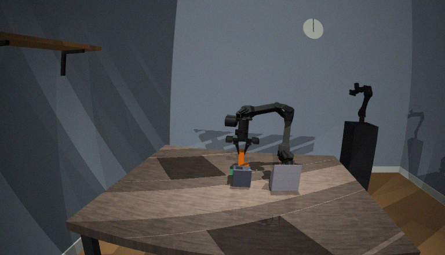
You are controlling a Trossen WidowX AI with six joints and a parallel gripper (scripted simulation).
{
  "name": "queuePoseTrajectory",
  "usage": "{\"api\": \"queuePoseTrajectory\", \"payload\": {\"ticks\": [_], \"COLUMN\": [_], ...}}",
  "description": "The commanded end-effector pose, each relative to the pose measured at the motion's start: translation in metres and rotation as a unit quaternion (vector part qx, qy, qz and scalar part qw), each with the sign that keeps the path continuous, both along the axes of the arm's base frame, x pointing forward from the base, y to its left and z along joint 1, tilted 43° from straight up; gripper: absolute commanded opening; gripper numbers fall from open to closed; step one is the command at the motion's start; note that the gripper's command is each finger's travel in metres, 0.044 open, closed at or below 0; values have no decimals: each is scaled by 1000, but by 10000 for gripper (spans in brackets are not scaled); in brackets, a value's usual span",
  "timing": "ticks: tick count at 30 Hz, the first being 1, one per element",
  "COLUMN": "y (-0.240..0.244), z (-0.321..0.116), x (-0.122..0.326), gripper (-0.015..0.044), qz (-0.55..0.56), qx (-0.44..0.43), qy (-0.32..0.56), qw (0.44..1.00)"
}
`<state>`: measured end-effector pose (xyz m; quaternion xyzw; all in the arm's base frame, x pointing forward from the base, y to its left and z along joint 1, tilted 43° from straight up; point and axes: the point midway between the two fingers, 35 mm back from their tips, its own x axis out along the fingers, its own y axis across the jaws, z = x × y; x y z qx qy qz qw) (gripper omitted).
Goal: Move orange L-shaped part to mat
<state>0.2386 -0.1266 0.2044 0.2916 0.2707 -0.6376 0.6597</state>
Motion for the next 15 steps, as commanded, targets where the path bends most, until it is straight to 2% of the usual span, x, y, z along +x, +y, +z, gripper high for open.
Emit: {"api": "queuePoseTrajectory", "payload": {"ticks": [1,15], "y": [-4,-17], "z": [-7,-22], "x": [-1,-1], "gripper": [0,0], "qz": [1,1], "qx": [2,2], "qy": [5,5], "qw": [1000,1000]}}
